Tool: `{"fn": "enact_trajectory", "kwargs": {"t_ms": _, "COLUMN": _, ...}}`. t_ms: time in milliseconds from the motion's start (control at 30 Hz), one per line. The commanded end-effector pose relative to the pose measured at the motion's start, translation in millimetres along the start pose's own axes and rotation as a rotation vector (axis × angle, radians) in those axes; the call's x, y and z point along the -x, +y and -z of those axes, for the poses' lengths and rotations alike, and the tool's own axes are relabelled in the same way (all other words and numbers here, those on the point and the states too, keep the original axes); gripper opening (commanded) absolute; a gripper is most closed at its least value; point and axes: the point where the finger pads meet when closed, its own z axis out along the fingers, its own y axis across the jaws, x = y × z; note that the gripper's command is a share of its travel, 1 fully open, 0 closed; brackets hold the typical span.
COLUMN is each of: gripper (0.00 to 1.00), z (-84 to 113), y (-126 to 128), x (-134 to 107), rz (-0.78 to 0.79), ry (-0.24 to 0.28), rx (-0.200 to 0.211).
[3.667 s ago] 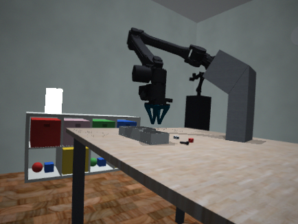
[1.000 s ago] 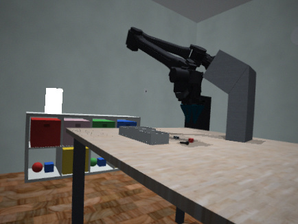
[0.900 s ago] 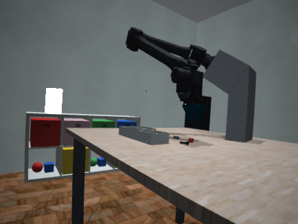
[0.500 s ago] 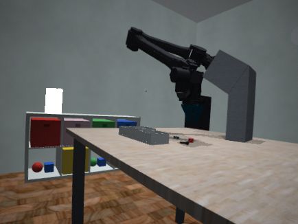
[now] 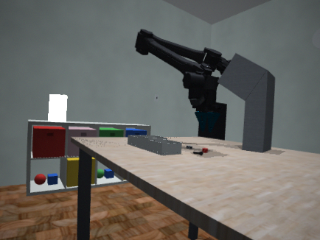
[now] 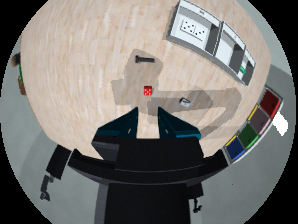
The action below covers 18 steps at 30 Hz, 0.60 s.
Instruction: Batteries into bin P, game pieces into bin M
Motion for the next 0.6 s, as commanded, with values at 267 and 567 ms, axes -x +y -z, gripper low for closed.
{"fn": "enact_trajectory", "kwargs": {"t_ms": 267, "gripper": 0.3, "z": -20.5, "y": 1.2, "x": 1.0, "rz": -0.001, "ry": 0.002, "rx": 0.003}}
{"fn": "enact_trajectory", "kwargs": {"t_ms": 567, "gripper": 0.3, "z": -56.4, "y": -0.6, "x": 4.8, "rz": 0.0, "ry": 0.002, "rx": 0.002}}
